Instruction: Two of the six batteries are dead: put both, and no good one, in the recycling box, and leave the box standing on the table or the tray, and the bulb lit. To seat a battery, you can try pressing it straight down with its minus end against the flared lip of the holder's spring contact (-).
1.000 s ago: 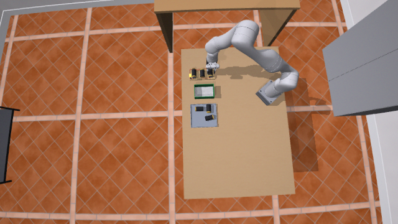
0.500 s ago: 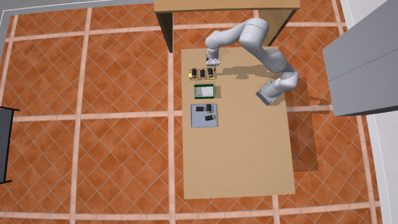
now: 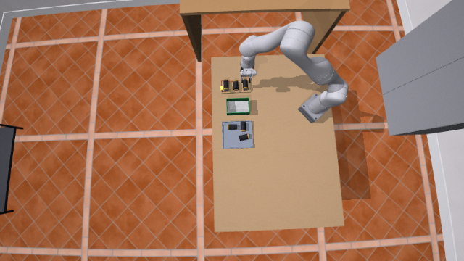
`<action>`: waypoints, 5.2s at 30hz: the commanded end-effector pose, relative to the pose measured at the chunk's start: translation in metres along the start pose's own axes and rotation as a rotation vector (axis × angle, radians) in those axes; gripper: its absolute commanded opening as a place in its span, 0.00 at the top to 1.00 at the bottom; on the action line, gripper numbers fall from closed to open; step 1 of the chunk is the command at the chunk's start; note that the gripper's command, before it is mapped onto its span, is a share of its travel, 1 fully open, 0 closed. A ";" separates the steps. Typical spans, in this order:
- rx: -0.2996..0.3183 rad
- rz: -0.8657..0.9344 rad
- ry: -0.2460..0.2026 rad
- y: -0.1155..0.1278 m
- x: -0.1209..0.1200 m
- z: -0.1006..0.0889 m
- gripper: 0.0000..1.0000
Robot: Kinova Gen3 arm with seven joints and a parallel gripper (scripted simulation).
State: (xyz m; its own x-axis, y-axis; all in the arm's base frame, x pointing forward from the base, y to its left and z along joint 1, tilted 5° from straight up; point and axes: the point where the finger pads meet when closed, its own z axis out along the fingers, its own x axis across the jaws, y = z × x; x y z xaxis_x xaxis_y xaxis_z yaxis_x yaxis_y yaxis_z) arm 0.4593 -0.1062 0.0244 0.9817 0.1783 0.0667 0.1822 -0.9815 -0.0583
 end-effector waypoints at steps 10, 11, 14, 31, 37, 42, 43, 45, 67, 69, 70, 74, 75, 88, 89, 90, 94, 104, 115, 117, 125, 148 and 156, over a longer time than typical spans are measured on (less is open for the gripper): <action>-0.001 0.000 0.002 0.000 0.001 -0.001 0.10; -0.001 0.000 0.002 0.000 0.001 -0.001 0.10; -0.001 0.000 0.002 0.000 0.001 -0.001 0.10; -0.001 0.000 0.002 0.000 0.001 -0.055 0.10; -0.001 0.000 0.002 0.000 0.001 -0.058 0.10; -0.001 0.000 0.002 0.000 0.000 -0.058 0.10; -0.001 0.000 0.002 0.000 0.000 -0.058 0.10; -0.001 0.000 0.002 0.000 0.000 -0.058 0.10; -0.001 -0.012 0.002 0.000 0.000 -0.058 0.10; -0.001 -0.012 0.002 0.000 0.000 -0.058 0.10; -0.001 -0.012 0.002 0.000 0.000 -0.058 0.10; -0.001 -0.012 0.002 0.000 0.000 -0.056 0.10; -0.001 -0.012 0.002 0.000 0.000 -0.053 0.10; -0.001 -0.012 0.002 0.000 0.000 0.014 0.10; -0.001 -0.012 0.002 0.000 0.000 0.017 0.10; -0.001 -0.012 0.002 0.000 0.000 0.019 0.10; -0.001 -0.012 0.002 0.000 0.000 0.020 0.10; -0.001 -0.012 0.002 0.000 0.000 0.020 0.10; -0.001 -0.012 0.002 0.000 0.000 0.020 0.10; -0.001 -0.012 0.002 0.000 0.000 0.020 0.10; -0.001 -0.012 0.002 0.000 0.000 0.020 0.10; -0.001 -0.012 0.002 0.000 0.001 0.020 0.10; -0.001 -0.012 0.002 0.000 0.001 0.020 0.10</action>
State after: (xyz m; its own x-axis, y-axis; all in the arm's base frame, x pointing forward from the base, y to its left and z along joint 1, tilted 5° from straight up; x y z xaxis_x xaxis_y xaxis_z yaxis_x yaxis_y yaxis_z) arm 0.4609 -0.1044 0.0041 0.9794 0.1904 0.0675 0.1943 -0.9793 -0.0574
